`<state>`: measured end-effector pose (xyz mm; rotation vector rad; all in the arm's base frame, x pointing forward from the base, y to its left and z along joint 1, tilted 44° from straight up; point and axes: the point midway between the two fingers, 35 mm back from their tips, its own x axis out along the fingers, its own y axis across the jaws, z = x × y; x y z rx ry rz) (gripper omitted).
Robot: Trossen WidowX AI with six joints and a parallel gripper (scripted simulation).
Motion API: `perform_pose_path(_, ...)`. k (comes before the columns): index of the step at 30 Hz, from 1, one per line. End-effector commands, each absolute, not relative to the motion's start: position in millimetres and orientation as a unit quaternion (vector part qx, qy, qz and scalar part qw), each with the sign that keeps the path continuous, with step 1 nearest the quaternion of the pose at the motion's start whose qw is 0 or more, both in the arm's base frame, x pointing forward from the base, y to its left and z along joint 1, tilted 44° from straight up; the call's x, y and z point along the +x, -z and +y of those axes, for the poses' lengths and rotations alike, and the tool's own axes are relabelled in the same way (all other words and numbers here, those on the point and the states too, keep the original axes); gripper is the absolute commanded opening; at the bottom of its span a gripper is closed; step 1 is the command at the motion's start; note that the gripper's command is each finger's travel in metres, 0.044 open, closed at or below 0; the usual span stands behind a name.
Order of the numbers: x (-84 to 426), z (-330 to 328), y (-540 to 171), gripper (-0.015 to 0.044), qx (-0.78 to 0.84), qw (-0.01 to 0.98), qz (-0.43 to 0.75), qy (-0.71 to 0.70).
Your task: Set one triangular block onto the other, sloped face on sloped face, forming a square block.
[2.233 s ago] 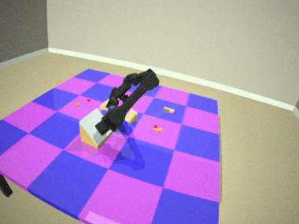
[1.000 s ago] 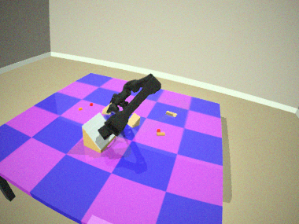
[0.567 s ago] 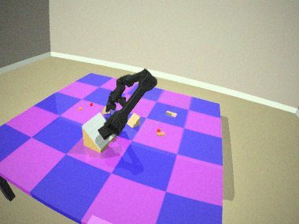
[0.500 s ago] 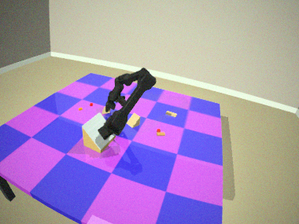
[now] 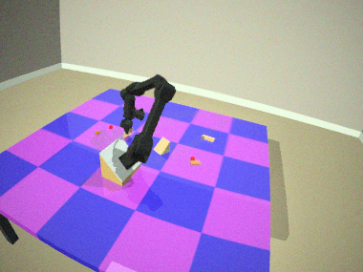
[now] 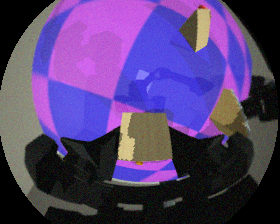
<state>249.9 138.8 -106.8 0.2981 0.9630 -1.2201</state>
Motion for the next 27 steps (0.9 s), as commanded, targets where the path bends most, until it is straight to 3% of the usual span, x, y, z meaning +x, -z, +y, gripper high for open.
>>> perform_pose_path(1,247.7,147.4,109.3,0.0,0.104,0.731,0.386,0.553)
perform_pose_path(23,229.2,172.0,134.3,0.0,-0.053,0.805,0.185,0.561)
perform_pose_path(27,230.1,167.1,130.3,0.0105,-0.036,0.798,0.21,0.564)
